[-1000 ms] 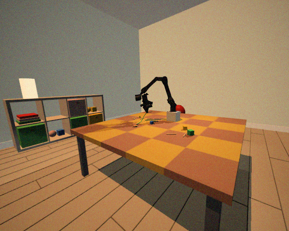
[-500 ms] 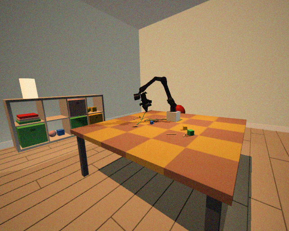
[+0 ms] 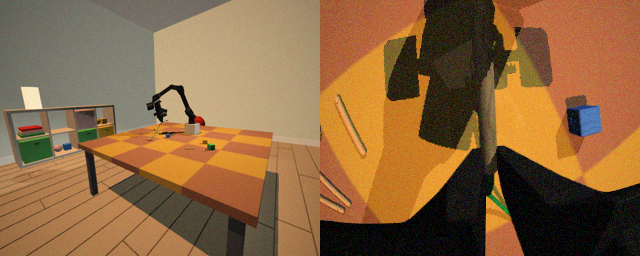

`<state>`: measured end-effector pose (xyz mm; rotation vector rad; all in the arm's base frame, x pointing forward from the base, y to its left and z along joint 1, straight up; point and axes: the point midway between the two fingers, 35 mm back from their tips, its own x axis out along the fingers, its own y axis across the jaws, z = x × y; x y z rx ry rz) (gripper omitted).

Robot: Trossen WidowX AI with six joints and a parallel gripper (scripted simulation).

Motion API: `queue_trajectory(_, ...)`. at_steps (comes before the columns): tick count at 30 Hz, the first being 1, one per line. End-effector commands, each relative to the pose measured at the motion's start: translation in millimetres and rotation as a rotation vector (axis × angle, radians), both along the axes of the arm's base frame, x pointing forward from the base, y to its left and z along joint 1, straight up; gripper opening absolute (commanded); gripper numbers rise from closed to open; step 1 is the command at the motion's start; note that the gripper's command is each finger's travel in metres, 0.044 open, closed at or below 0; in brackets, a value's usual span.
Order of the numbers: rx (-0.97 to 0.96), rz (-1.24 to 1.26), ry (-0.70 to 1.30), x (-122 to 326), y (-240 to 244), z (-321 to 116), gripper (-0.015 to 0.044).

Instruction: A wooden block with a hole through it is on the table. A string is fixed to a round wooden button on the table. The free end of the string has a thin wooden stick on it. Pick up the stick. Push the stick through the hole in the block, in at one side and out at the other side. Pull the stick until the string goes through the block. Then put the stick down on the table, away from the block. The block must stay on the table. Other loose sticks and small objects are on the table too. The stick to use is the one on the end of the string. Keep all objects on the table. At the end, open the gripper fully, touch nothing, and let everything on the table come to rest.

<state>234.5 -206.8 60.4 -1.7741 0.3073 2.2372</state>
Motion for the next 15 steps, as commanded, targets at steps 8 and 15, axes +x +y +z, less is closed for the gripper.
queue_trajectory(8,0.007,0.0,0.045,8,4,10,0.0)
queue_trajectory(15,0.009,-0.005,0.061,11,5,15,0.0)
